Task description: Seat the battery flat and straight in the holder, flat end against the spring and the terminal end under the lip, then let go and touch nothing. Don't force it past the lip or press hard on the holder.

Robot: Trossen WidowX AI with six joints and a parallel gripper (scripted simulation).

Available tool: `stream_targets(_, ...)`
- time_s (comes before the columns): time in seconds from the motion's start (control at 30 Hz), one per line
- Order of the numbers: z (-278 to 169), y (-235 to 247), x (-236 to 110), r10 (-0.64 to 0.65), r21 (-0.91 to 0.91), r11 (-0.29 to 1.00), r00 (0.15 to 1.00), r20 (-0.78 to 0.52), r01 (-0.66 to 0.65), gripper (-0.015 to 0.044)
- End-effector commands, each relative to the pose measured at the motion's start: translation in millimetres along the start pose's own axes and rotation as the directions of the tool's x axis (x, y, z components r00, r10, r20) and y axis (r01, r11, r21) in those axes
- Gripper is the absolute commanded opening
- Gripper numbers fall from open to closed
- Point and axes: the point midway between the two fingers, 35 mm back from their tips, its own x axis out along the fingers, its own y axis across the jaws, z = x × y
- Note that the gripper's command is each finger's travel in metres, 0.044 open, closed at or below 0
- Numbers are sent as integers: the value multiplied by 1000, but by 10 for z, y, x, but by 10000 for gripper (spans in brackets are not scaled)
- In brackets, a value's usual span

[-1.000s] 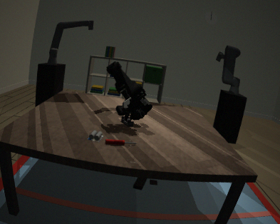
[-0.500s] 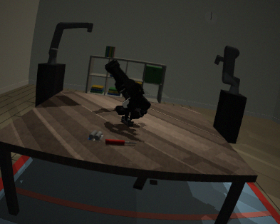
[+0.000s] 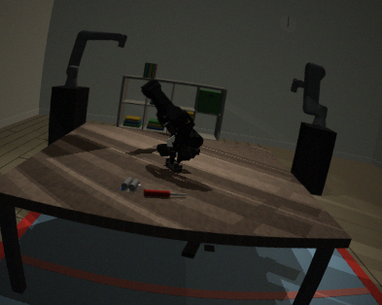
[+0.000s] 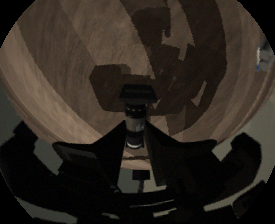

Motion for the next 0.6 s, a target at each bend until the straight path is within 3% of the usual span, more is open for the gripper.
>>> stream_targets(0.0, 37, 14, 27, 5, 3, 1000, 1000, 30, -5, 80)
stream_targets(0.57, 18, 10, 51, 12, -2, 1000, 994, 105, -12, 80)
